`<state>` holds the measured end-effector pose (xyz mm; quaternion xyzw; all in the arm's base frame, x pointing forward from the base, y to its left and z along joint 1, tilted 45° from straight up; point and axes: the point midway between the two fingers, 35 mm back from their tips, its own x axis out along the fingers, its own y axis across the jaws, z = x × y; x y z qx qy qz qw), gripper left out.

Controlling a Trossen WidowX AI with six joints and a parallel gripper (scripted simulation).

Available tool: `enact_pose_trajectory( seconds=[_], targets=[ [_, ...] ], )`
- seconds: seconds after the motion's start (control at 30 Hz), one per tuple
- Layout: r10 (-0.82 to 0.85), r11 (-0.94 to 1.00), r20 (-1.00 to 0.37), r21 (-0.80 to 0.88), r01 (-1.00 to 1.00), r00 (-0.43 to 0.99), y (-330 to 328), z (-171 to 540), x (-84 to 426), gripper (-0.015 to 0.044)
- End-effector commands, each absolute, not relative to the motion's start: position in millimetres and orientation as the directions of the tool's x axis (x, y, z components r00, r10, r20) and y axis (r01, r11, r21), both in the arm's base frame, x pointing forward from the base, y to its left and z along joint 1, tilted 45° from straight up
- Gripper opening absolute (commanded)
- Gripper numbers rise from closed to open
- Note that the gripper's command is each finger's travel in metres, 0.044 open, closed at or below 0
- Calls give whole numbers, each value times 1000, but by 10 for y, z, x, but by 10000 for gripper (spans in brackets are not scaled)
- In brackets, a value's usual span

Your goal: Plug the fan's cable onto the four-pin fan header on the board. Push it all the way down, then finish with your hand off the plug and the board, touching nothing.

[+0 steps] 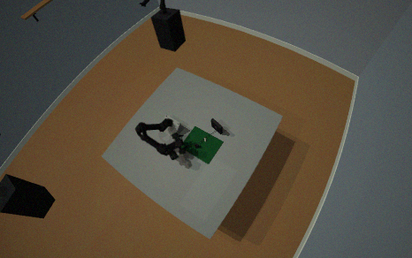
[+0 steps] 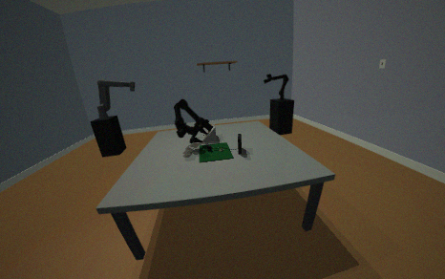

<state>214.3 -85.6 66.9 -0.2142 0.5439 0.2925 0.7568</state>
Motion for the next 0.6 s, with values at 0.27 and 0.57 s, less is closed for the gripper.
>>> enact_pose_trajectory(
  seconds=[0.27, 0.57],
  targets=[
    [72, 795, -997, 36, -606, 36, -807, 642, 2130, 440],
    [-63, 827, -995, -9, -562, -76, -779, 673, 2136, 440]
  ],
)
